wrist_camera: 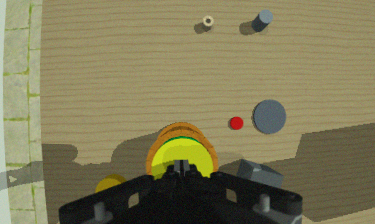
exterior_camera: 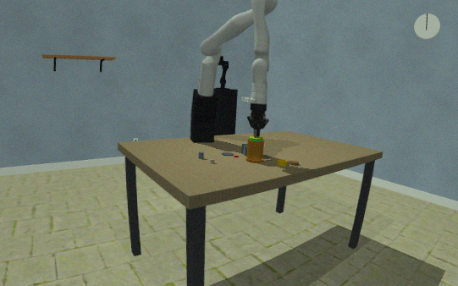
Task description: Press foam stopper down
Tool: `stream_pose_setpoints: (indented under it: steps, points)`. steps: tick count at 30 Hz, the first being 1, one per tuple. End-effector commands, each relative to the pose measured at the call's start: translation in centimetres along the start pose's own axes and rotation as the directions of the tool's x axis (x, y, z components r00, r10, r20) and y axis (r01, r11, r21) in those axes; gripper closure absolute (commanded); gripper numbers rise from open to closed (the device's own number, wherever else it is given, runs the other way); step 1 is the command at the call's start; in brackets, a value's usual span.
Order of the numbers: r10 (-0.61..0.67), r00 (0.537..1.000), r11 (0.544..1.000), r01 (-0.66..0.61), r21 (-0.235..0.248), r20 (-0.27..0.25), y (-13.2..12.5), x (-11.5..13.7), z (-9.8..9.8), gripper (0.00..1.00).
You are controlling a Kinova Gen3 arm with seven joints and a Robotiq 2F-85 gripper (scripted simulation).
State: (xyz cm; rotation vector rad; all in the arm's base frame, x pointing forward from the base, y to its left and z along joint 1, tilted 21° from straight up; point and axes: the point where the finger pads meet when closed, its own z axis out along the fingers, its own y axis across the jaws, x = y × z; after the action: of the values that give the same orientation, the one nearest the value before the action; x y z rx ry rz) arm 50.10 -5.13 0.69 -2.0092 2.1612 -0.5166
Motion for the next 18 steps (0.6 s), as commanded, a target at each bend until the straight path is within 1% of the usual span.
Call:
stream_pose_setpoints:
  steps: [1, 18]
  points:
    - [-0.001, 1.0, 1.0, 0.001, -0.001, 0.0, 0.02, -0.01, 0.21, 1.0]
    - [-0.001, 1.0, 1.0, 0.001, -0.001, 0.0, 0.02, -0.01, 1.05, 1.0]
